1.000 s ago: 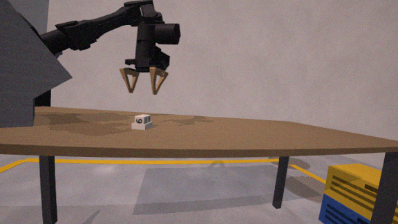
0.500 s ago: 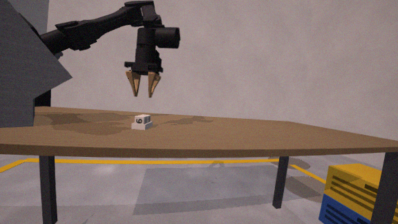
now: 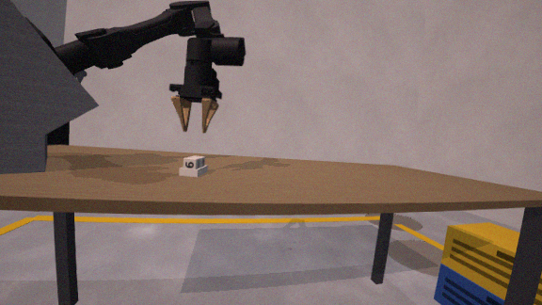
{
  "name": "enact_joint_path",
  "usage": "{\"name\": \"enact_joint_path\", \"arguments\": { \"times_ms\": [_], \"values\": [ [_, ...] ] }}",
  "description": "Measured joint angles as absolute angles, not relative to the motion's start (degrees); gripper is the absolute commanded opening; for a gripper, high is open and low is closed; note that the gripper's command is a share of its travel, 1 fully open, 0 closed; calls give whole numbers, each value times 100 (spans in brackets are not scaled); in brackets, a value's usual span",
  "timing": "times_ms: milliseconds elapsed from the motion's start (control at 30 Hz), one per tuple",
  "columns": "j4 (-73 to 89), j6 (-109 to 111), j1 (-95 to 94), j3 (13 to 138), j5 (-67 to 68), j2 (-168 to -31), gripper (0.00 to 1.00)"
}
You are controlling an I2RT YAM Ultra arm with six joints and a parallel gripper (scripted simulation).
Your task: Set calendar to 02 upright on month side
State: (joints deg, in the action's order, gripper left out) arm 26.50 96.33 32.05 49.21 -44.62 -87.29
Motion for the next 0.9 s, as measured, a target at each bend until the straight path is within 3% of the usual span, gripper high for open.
{"name": "enact_joint_path", "arguments": {
  "times_ms": [900],
  "values": [
    [2593,9614,3175,4921,-4451,-8755,45]
  ]
}}
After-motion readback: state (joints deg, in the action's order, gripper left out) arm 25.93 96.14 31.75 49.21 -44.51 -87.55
